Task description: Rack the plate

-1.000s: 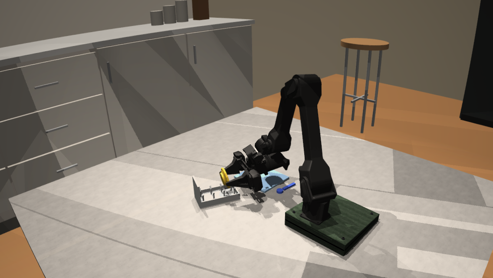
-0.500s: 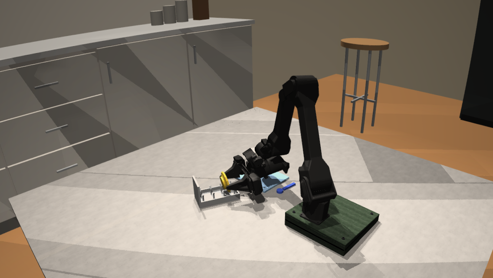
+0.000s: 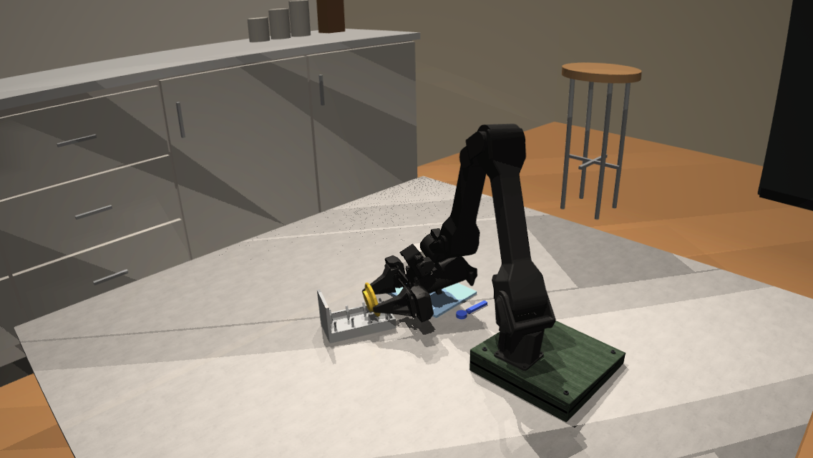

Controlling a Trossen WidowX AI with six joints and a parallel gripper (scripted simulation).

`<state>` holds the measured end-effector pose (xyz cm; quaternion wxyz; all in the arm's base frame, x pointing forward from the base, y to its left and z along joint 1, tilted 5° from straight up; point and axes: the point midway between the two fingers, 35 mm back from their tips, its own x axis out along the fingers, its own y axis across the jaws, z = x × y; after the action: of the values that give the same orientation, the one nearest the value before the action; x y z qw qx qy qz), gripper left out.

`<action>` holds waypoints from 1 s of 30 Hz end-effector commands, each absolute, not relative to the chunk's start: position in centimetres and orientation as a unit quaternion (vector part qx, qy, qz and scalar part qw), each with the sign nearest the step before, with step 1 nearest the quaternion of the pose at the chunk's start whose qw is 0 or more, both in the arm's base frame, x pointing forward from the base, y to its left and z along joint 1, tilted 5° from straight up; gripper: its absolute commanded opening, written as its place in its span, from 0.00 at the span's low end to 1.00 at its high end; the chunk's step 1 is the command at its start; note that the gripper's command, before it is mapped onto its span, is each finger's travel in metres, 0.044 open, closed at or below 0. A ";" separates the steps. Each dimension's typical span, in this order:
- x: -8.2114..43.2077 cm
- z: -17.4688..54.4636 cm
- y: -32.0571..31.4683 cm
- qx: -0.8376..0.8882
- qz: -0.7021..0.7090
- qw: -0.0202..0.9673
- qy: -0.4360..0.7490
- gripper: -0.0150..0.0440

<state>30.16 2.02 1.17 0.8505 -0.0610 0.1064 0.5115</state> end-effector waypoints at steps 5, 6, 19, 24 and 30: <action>30.2 1.2 2.0 -0.061 0.511 0.850 0.106 0.93; 30.2 1.2 2.0 -0.061 0.511 0.850 0.106 0.93; 30.9 9.7 2.5 -0.068 0.515 0.849 0.092 0.93; 30.9 13.0 2.8 -0.070 0.517 0.849 0.086 0.93; 30.9 13.0 2.8 -0.070 0.517 0.849 0.086 0.93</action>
<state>30.94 2.72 12.28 0.8486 -0.0693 0.0887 0.5170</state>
